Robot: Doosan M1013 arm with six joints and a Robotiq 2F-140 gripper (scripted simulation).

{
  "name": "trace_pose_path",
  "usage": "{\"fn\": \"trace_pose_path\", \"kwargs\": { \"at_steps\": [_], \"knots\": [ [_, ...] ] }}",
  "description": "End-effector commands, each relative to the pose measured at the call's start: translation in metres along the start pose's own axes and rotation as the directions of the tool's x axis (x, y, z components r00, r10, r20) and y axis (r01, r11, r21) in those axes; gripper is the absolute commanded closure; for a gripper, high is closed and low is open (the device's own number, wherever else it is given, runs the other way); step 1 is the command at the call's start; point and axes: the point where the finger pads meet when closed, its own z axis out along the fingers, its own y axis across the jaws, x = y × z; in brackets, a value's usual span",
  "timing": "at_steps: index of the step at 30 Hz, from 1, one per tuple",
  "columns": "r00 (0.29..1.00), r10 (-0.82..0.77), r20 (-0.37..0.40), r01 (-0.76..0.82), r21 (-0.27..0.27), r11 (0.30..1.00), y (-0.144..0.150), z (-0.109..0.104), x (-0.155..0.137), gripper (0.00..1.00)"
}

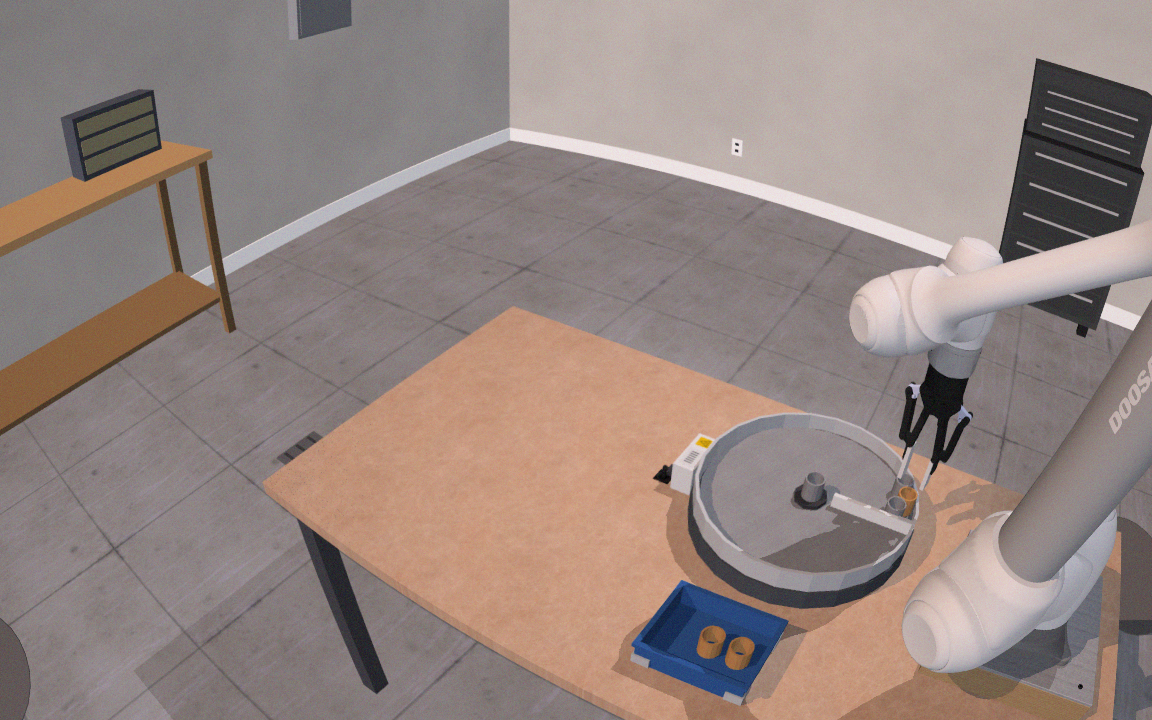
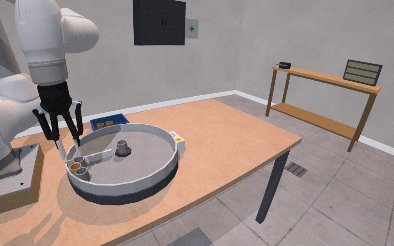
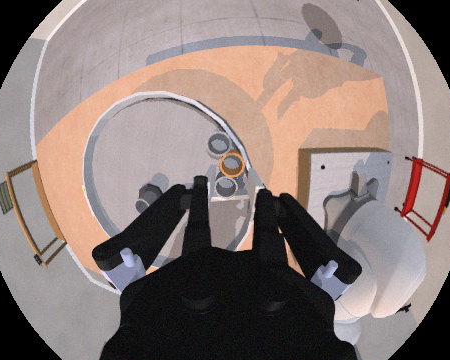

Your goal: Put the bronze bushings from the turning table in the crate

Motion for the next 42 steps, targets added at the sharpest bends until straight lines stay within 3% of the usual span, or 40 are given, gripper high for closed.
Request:
{"fn": "trace_pose_path", "kwargs": {
  "at_steps": [1, 18, 26, 42],
  "knots": [
    [1.000, 0.000, 0.000, 0.000, 0.000, 1.000, 0.000, 0.000, 0.000, 0.72],
    [1.000, 0.000, 0.000, 0.000, 0.000, 1.000, 0.000, 0.000, 0.000, 0.72],
    [1.000, 0.000, 0.000, 0.000, 0.000, 1.000, 0.000, 0.024, 0.000, 0.72],
    [1.000, 0.000, 0.000, 0.000, 0.000, 1.000, 0.000, 0.024, 0.000, 0.72]
  ]
}}
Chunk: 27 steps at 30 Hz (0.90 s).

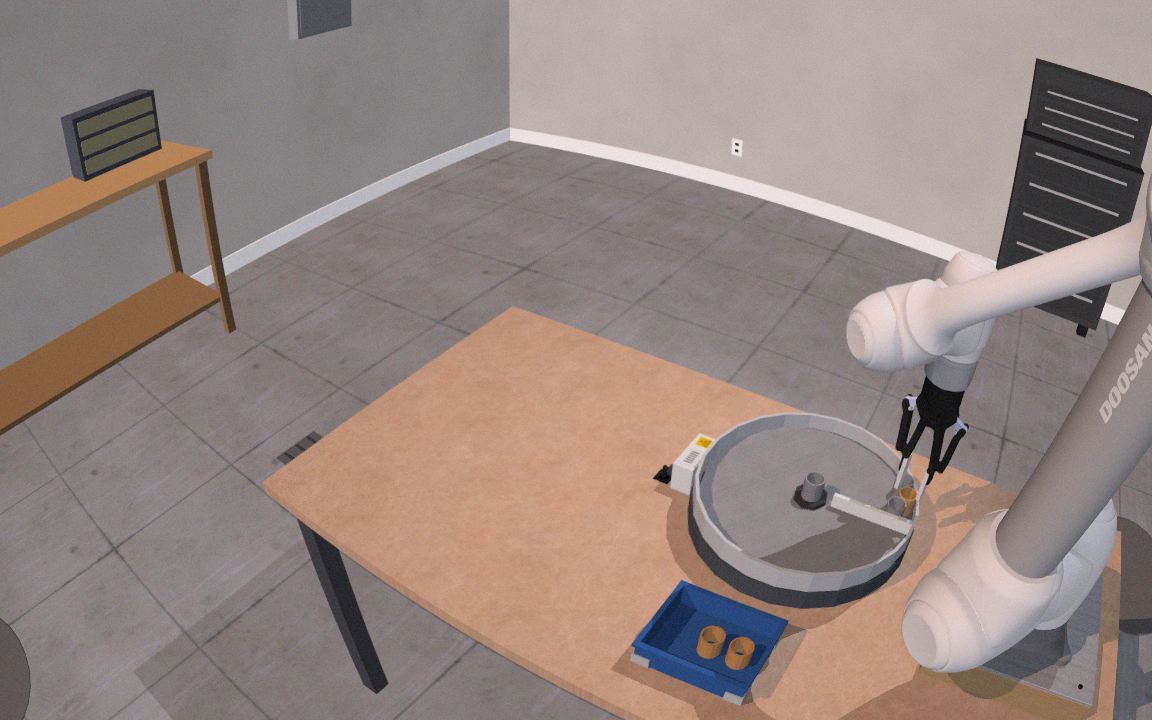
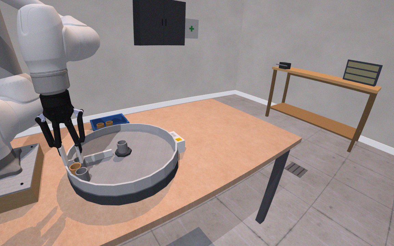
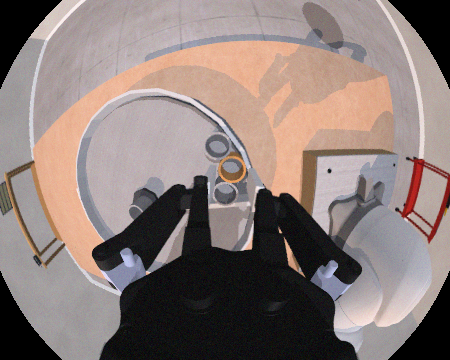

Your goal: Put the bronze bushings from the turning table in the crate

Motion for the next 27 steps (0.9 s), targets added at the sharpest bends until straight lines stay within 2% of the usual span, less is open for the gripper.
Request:
{"fn": "trace_pose_path", "kwargs": {
  "at_steps": [1, 20, 27],
  "knots": [
    [1.000, 0.000, 0.000, 0.000, 0.000, 1.000, 0.0000, 0.0000, 0.0000, 0.72],
    [1.000, 0.000, 0.000, 0.000, 0.000, 1.000, 0.0000, 0.0001, 0.0000, 0.72],
    [1.000, 0.000, 0.000, 0.000, 0.000, 1.000, 0.0000, 0.0063, 0.0000, 0.72]
  ]
}}
